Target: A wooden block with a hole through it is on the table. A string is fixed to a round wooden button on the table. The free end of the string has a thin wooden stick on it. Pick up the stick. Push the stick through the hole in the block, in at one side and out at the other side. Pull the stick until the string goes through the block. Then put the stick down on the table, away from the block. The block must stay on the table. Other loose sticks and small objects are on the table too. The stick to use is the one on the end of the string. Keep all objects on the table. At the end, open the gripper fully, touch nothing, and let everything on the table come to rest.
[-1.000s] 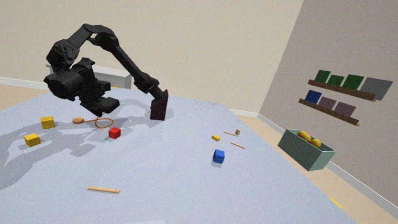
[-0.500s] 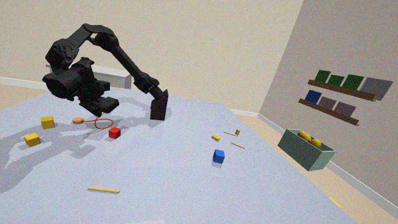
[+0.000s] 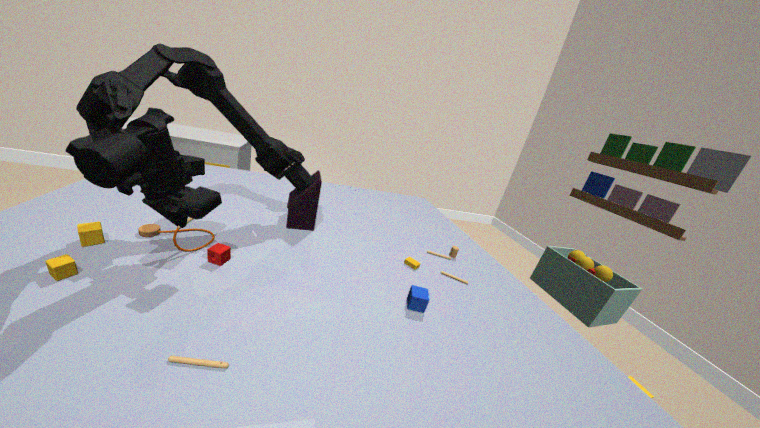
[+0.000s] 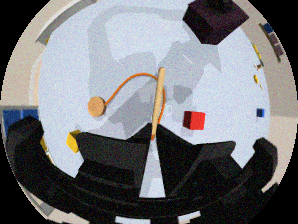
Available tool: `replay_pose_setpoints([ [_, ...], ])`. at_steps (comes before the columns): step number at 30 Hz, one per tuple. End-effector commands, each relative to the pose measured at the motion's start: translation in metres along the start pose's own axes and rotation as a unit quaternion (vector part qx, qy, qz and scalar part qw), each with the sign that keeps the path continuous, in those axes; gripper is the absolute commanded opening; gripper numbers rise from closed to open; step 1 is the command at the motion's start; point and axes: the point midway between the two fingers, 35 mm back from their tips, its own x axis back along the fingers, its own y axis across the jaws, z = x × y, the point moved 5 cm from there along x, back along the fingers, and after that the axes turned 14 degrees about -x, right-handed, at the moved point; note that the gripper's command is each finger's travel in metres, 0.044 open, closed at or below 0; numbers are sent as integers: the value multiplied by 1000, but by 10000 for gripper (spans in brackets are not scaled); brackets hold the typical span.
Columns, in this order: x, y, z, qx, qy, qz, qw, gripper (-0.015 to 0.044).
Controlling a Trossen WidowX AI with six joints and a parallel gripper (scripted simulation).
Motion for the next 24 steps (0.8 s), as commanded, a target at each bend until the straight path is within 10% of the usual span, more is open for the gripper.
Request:
replay_pose_setpoints([
  [1, 1, -3, 7, 4, 4, -1, 1000, 0],
  [24, 9, -13, 31, 5, 25, 6, 1000, 0],
])
